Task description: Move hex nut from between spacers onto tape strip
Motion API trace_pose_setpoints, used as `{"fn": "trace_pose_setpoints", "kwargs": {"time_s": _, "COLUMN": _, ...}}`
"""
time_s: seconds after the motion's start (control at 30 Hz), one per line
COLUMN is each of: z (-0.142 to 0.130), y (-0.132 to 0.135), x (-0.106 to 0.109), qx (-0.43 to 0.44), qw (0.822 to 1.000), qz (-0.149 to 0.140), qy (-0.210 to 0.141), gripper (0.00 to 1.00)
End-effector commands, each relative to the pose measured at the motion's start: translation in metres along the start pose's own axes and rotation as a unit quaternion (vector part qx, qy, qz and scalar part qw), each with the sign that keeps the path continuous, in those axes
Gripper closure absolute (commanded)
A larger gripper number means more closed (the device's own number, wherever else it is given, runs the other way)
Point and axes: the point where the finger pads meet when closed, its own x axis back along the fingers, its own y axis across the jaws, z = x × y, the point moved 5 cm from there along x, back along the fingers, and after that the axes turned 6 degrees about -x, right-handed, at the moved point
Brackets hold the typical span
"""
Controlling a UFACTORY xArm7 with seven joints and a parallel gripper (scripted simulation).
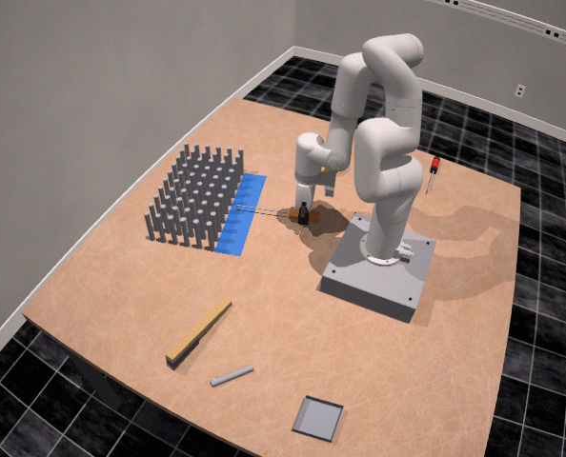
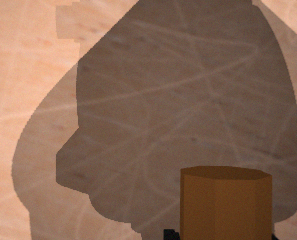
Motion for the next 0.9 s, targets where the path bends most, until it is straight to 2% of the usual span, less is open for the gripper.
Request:
{"fn": "trace_pose_setpoints", "kwargs": {"time_s": 0.0, "z": -0.001, "y": 0.0, "x": 0.0, "qx": 0.0, "qw": 1.0, "qz": 0.001, "qy": -0.001, "gripper": 1.0}}
{"fn": "trace_pose_setpoints", "kwargs": {"time_s": 0.87, "z": -0.001, "y": 0.0, "x": 0.018, "qx": 0.0, "qw": 1.0, "qz": 0.001, "qy": 0.0, "gripper": 1.0}}
